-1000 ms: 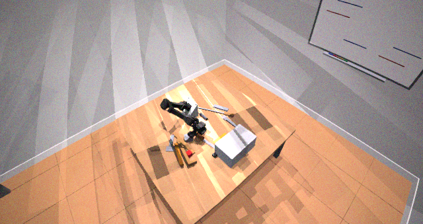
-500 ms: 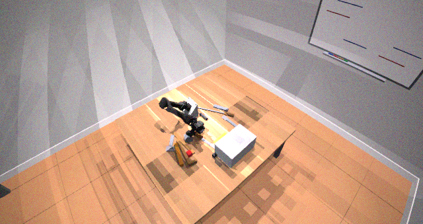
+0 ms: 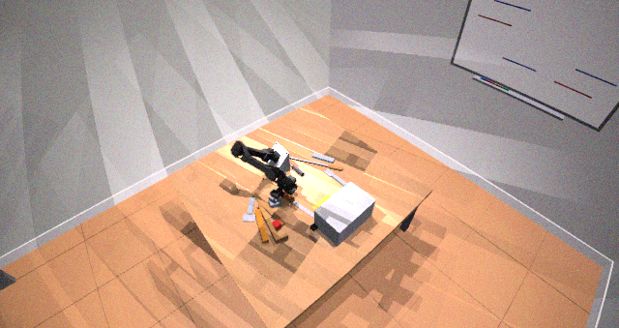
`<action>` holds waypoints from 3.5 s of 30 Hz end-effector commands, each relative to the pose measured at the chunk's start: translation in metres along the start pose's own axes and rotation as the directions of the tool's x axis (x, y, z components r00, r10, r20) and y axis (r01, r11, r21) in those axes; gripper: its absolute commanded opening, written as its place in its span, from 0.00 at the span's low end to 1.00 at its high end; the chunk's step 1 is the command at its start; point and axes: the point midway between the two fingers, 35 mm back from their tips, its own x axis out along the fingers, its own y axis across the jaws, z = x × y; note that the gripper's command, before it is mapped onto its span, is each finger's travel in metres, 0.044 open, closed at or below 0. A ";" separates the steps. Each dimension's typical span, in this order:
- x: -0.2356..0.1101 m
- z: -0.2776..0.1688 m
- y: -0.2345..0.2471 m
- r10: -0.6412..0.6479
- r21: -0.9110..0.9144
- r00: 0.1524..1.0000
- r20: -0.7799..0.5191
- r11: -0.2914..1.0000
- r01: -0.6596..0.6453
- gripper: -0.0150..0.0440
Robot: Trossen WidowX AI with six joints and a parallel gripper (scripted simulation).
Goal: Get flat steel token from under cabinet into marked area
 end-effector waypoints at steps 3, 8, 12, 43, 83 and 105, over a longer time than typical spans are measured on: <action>0.001 -0.010 0.000 -0.001 -0.006 1.000 -0.009 1.000 0.001 0.25; 0.000 -0.005 0.001 0.001 0.000 1.000 -0.001 1.000 -0.001 0.25; -0.001 -0.007 0.004 0.001 0.001 1.000 -0.004 1.000 -0.001 0.25; 0.000 -0.007 0.008 -0.001 0.004 1.000 -0.008 1.000 0.001 0.71; 0.000 -0.008 0.008 0.004 0.004 1.000 0.004 1.000 -0.004 0.41; 0.000 0.008 0.007 0.001 0.000 1.000 -0.003 1.000 -0.001 0.25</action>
